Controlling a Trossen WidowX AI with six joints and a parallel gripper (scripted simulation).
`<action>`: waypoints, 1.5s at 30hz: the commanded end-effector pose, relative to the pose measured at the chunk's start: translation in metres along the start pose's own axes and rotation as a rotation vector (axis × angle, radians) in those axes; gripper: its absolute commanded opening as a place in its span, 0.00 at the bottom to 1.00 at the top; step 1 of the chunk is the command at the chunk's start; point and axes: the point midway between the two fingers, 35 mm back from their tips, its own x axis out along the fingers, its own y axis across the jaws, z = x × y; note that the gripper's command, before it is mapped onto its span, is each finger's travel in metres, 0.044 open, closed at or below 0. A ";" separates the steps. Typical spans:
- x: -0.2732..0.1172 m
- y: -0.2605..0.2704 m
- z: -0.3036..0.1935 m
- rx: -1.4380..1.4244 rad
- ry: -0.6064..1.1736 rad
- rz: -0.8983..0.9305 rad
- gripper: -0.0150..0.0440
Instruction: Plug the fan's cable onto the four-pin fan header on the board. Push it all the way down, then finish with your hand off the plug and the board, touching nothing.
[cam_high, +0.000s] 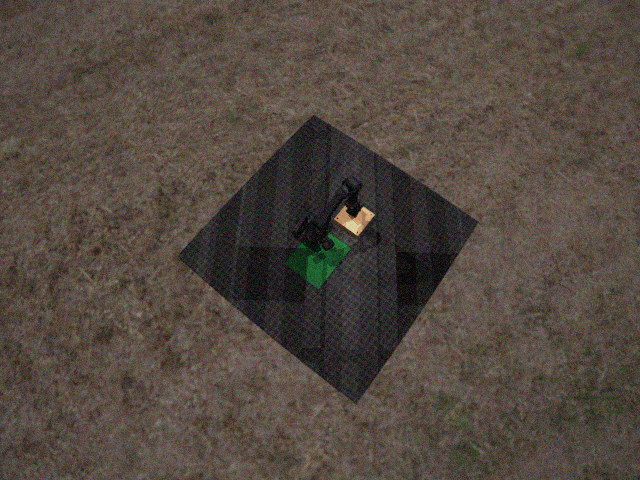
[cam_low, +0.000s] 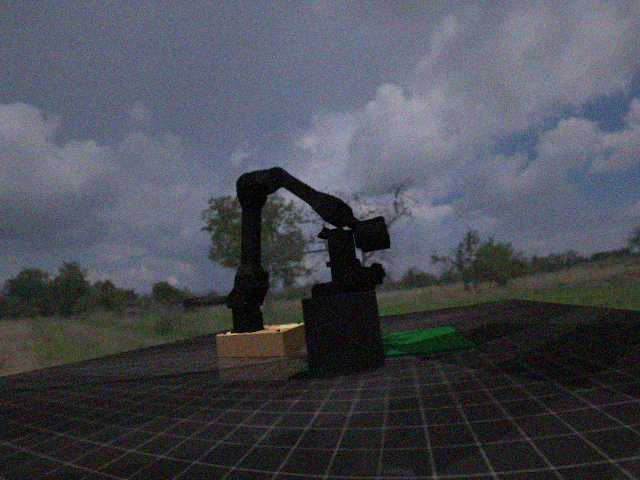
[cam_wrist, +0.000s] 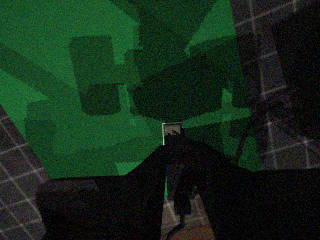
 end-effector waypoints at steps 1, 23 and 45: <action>0.000 0.000 0.001 -0.004 -0.003 -0.003 0.25; 0.004 -0.001 0.001 -0.007 -0.003 -0.003 0.25; 0.008 0.000 0.001 -0.006 -0.003 -0.003 0.25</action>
